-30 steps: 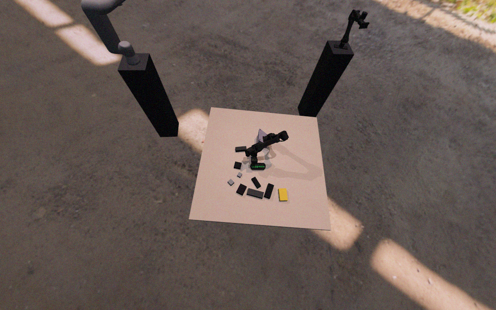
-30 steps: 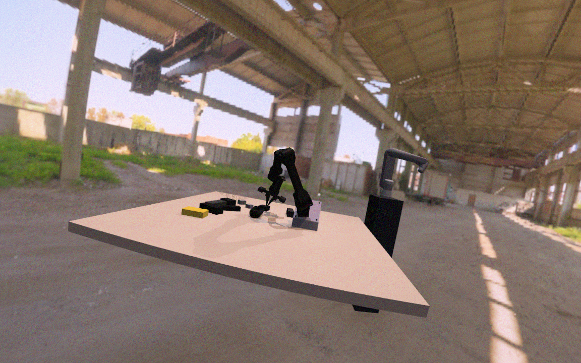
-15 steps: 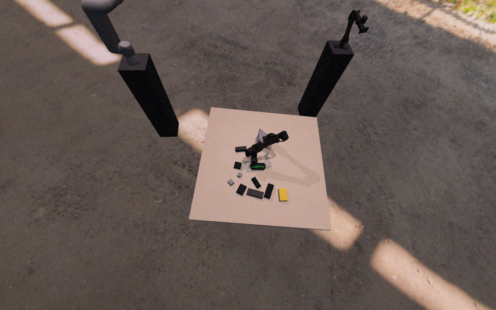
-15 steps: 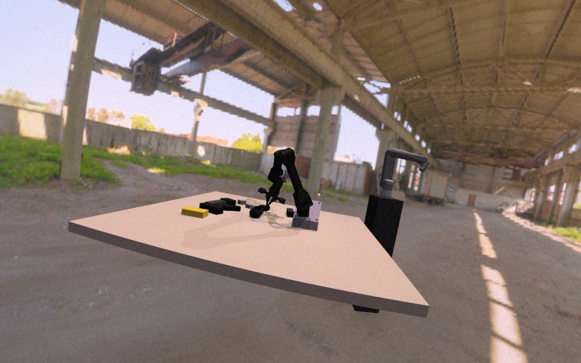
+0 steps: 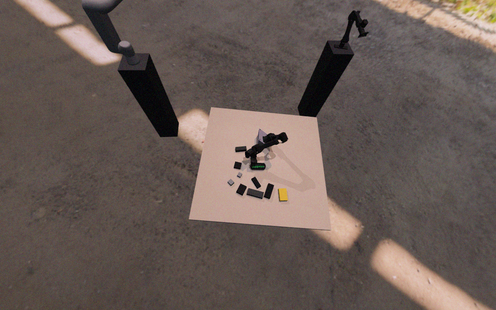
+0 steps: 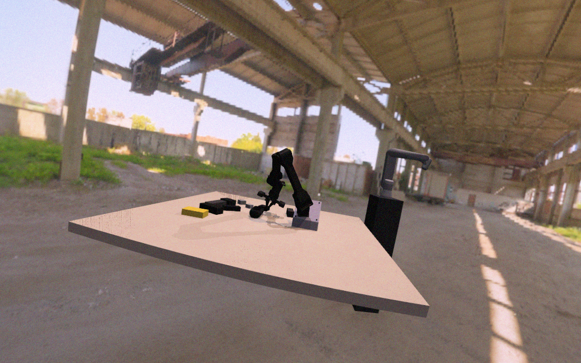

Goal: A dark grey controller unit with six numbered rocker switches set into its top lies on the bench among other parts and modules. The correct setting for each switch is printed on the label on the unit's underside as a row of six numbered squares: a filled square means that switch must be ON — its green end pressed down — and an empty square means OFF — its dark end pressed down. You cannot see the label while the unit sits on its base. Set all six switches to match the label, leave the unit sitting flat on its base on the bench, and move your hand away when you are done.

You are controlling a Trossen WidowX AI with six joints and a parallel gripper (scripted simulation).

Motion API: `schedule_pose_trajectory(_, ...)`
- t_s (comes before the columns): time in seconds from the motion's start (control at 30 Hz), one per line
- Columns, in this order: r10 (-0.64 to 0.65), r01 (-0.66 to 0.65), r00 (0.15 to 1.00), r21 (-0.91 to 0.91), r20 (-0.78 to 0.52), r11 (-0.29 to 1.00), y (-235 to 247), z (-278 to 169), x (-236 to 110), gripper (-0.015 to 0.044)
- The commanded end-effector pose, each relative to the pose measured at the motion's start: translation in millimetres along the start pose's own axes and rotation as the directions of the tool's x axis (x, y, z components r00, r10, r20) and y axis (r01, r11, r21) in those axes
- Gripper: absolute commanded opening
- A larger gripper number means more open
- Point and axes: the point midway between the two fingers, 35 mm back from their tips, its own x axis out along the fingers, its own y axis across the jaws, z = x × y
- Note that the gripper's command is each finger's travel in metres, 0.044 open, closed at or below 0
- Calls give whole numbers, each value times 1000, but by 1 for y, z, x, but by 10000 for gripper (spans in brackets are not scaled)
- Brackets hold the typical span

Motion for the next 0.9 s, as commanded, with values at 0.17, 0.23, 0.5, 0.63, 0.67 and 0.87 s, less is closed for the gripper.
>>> schedule_pose_trajectory(0.17, -2, 2, 1000, 6, -11, 1000, -7, -2, 16, 0)
schedule_pose_trajectory(0.23, -2, 2, 1000, 5, -11, 1000, -8, -3, 19, 0)
schedule_pose_trajectory(0.5, -1, 1, 1000, 4, -12, 1000, -9, -3, 23, 0)
schedule_pose_trajectory(0.63, -1, 1, 1000, 4, -12, 1000, -7, -3, 23, 0)
schedule_pose_trajectory(0.67, -1, 1, 1000, 4, -12, 1000, -7, -3, 23, 0)
schedule_pose_trajectory(0.87, -1, 1, 1000, 4, -12, 1000, -5, -3, 24, 0)
